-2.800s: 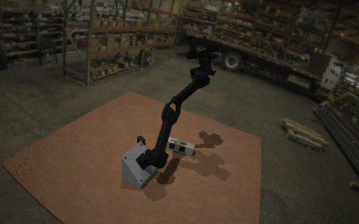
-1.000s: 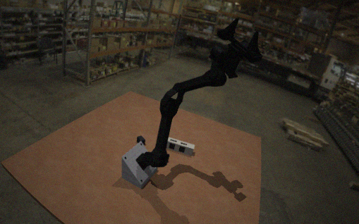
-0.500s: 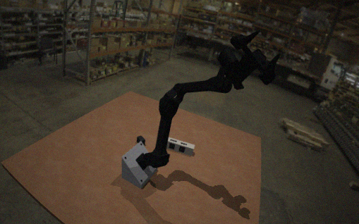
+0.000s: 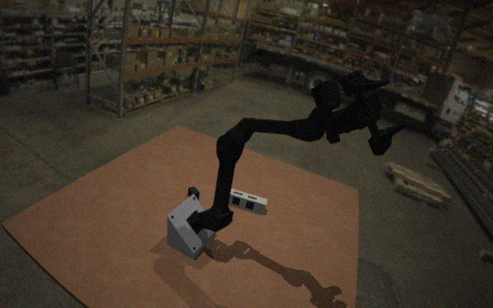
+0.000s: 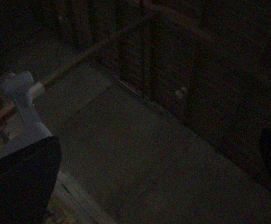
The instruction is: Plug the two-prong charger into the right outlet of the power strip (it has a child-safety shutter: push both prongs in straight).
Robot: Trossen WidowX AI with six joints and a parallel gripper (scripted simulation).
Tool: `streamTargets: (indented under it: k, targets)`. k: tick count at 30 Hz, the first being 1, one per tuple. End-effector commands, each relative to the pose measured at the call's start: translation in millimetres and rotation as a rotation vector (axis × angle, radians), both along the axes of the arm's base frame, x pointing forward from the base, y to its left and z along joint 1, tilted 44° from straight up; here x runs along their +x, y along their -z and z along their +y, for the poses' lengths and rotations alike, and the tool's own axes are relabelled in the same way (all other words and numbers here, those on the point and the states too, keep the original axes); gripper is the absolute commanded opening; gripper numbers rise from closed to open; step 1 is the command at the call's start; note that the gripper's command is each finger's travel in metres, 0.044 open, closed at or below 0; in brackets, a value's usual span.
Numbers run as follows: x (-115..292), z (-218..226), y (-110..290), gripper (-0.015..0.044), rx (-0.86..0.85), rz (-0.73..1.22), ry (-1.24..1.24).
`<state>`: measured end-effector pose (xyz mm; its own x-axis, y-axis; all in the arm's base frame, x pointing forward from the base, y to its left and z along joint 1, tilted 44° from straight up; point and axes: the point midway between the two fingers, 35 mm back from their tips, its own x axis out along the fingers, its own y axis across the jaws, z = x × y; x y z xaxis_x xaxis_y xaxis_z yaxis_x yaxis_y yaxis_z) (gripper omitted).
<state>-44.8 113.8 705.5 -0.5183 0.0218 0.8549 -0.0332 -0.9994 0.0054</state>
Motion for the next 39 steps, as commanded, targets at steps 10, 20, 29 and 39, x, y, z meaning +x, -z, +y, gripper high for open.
streamTargets:
  k: [10,20,29,39]
  targets:
    - [-30.4,-104.7,4.6,0.044,0.186,-0.054,-0.224]
    - [-32.0,-164.0,14.7,0.044,0.291,-0.079,-0.368]
    - [-20.3,-224.5,29.6,0.044,0.413,-0.094,-0.504]
    - [8.4,-291.0,53.8,0.044,0.562,-0.102,-0.658]
